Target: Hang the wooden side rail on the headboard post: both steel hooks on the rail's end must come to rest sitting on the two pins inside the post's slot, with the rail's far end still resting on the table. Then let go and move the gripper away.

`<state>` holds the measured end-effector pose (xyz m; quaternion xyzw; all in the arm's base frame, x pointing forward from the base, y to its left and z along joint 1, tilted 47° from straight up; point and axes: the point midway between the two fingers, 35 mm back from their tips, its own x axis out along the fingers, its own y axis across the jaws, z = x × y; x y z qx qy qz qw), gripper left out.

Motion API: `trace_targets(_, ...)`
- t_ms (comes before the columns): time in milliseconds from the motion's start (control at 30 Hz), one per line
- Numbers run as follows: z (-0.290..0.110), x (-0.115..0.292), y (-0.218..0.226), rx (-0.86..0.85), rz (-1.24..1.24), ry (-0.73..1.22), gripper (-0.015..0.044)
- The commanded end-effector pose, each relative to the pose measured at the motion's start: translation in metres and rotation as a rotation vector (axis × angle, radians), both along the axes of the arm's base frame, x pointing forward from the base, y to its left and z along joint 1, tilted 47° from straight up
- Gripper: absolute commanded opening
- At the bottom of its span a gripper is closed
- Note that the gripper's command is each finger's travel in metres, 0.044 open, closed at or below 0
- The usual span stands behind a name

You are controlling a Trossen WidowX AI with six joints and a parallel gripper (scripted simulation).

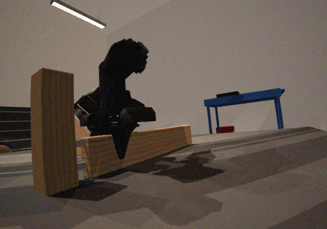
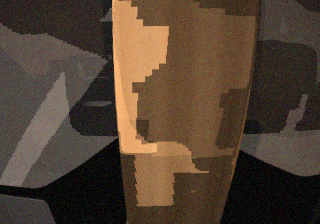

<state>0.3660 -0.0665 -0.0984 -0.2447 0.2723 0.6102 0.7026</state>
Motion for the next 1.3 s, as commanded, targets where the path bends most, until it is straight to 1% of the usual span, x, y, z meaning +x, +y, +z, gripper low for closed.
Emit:
trace_targets(0, 0.003, 0.0008, -0.006, -0.004, -0.007, -0.012, 0.0)
trace_targets(1267, 0.0073, 0.0, -0.0106, -0.004, -0.007, -0.012, 0.0)
